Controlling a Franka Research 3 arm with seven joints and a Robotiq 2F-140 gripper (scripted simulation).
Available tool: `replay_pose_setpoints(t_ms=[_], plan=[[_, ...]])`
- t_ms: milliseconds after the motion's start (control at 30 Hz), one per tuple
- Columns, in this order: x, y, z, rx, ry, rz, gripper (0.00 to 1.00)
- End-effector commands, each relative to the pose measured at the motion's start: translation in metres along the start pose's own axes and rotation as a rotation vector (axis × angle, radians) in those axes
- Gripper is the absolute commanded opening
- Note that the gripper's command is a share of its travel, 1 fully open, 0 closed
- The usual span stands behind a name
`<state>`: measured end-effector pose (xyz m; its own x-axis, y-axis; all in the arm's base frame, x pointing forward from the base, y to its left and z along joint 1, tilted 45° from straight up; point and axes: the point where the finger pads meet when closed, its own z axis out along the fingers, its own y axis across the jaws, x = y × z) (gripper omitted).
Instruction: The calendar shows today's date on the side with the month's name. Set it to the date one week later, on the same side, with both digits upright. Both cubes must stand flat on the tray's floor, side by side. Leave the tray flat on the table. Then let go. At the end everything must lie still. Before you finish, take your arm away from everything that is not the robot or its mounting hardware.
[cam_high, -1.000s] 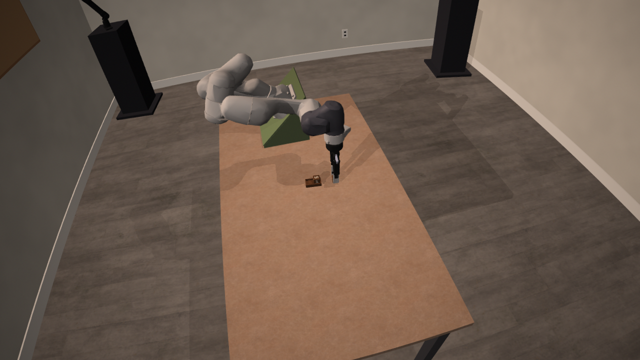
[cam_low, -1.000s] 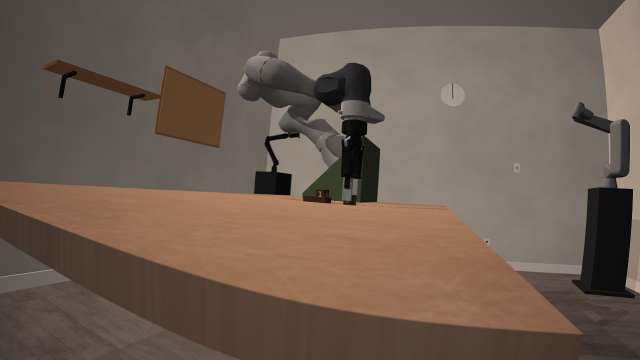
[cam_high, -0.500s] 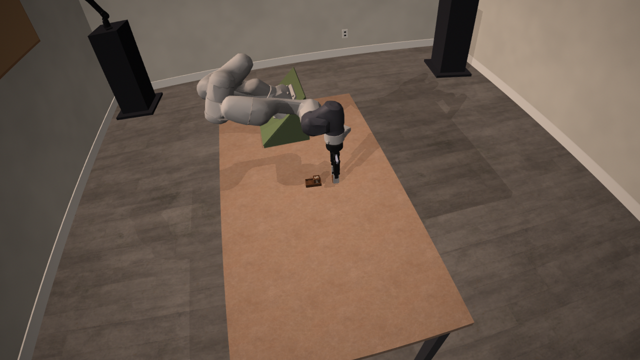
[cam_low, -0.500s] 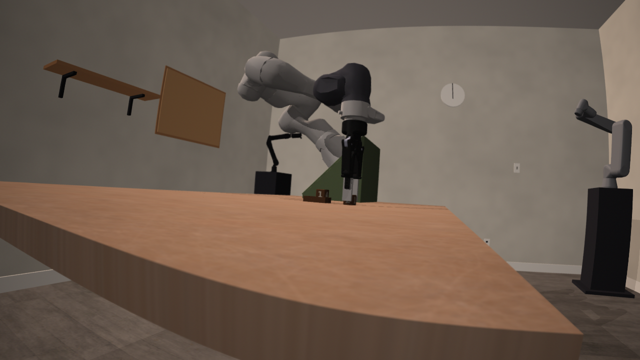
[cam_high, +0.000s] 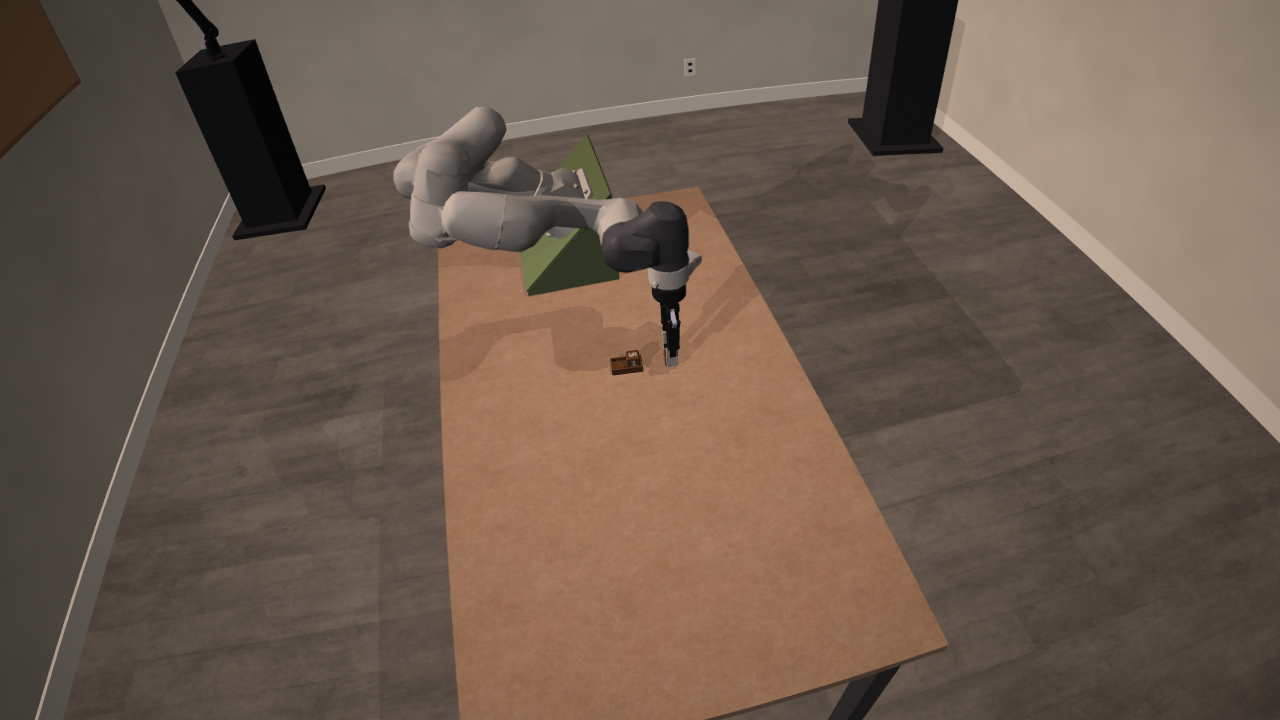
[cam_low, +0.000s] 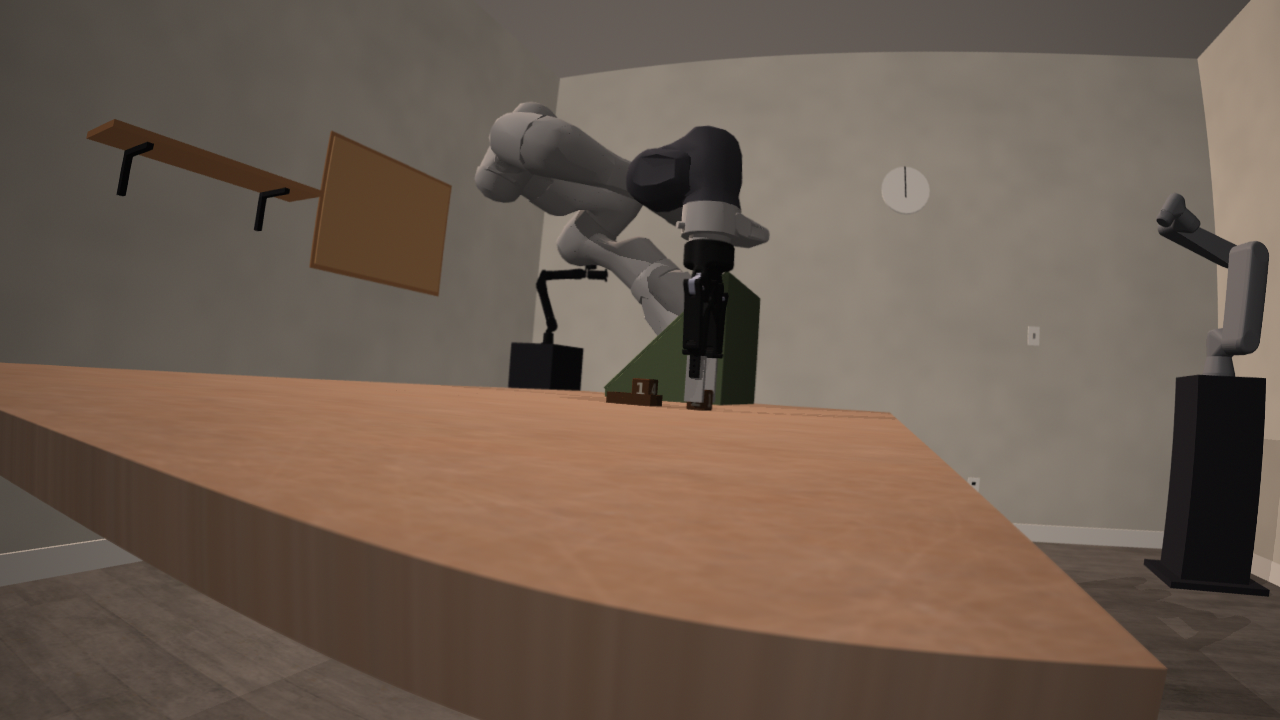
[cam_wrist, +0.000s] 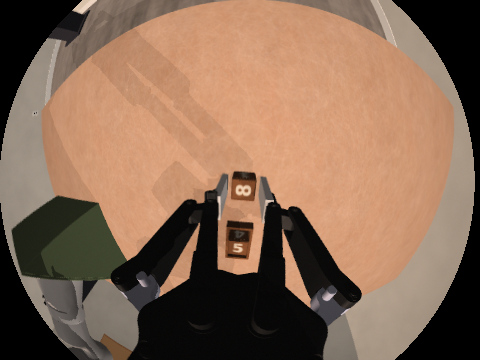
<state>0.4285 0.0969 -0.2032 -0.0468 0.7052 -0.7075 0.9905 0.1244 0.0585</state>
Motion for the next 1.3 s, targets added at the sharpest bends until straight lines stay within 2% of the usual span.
replay_pose_setpoints(t_ms=[0,233,267,1267], plan=[[0.0004,0.0012,0.001,-0.001,0.002,0.009,0.28],[0.0004,0.0012,0.001,-0.001,0.002,0.009,0.28],[0.0004,0.0012,0.001,-0.001,0.002,0.009,0.16],[0.0004,0.0012,0.001,-0.001,0.002,0.009,0.16]])
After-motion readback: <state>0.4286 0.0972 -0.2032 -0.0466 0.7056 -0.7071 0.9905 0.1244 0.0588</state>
